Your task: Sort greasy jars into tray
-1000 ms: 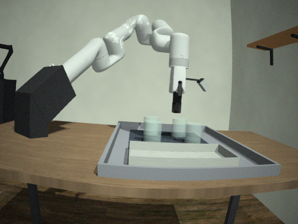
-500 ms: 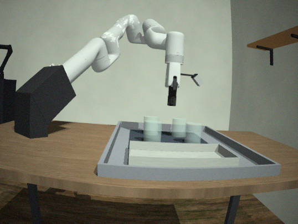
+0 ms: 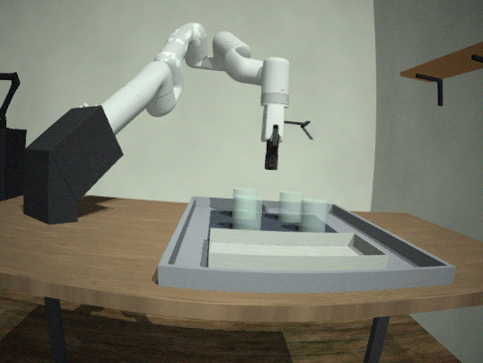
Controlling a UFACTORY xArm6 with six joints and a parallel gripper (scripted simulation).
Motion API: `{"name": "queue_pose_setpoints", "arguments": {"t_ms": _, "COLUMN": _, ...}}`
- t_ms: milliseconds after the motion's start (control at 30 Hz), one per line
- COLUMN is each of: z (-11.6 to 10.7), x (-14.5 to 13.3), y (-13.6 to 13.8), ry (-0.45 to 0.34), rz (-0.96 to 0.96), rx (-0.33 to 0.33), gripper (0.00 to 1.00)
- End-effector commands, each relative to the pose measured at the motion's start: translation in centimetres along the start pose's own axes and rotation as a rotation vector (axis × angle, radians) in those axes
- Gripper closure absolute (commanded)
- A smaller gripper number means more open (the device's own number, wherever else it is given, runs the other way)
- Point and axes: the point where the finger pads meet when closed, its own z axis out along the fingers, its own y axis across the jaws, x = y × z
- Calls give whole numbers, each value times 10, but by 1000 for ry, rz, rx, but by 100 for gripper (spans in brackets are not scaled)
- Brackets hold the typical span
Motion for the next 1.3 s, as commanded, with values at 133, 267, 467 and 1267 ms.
{"name": "queue_pose_setpoints", "arguments": {"t_ms": 133, "z": 25, "x": 0, "y": -2, "ry": 0, "rz": 2, "rx": -4, "gripper": 100}}
{"name": "queue_pose_setpoints", "arguments": {"t_ms": 267, "z": 44, "x": 0, "y": -2, "ry": 0, "rz": 2, "rx": -4, "gripper": 100}}
{"name": "queue_pose_setpoints", "arguments": {"t_ms": 467, "z": 73, "x": 0, "y": -1, "ry": 0, "rz": 2, "rx": -4, "gripper": 100}}
{"name": "queue_pose_setpoints", "arguments": {"t_ms": 1267, "z": 73, "x": 1, "y": -1, "ry": 0, "rz": 2, "rx": -4, "gripper": 100}}
